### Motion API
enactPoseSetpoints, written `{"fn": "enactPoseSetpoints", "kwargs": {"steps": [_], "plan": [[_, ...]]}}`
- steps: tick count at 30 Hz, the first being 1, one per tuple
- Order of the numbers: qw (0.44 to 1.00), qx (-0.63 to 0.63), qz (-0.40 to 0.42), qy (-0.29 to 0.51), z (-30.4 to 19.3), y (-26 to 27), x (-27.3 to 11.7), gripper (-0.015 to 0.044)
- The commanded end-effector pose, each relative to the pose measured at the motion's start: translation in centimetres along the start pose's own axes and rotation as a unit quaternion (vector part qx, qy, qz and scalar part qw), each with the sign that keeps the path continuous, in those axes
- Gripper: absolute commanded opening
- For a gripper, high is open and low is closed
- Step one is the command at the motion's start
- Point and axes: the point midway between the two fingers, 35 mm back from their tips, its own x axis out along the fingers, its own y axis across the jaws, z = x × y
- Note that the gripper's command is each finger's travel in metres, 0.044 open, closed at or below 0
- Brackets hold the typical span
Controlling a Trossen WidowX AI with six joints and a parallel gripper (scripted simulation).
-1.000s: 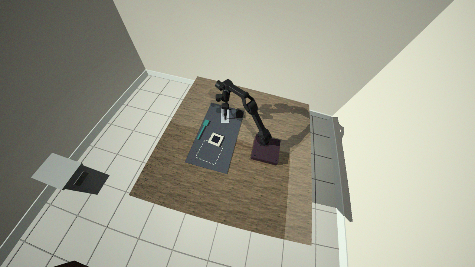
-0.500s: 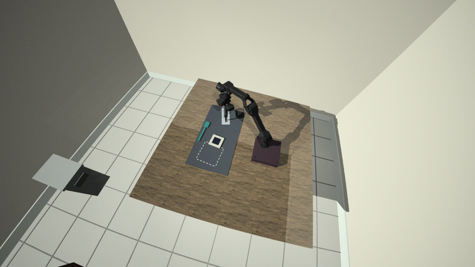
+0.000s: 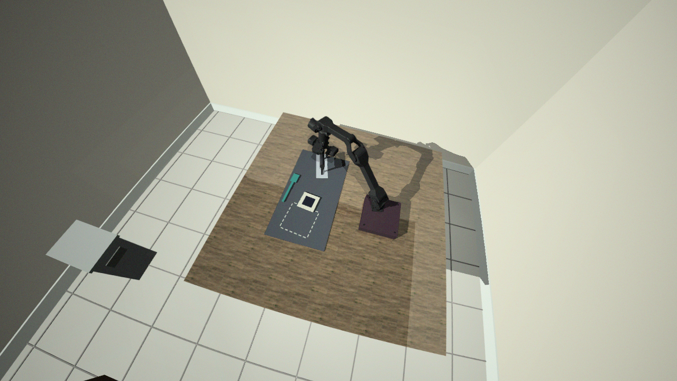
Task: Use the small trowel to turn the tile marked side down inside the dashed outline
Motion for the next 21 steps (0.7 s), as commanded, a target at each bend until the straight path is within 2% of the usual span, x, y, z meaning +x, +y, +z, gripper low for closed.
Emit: {"fn": "enactPoseSetpoints", "kwargs": {"steps": [1, 14, 21], "plan": [[0.997, -0.077, 0.002, -0.001, 0.08, 0.09, 0.13, 0.027], [0.955, -0.295, 0.002, -0.002, 0.2, 0.14, 0.14, 0.027], [0.952, -0.306, 0.002, -0.002, 0.2, 0.14, 0.14, 0.027]]}}
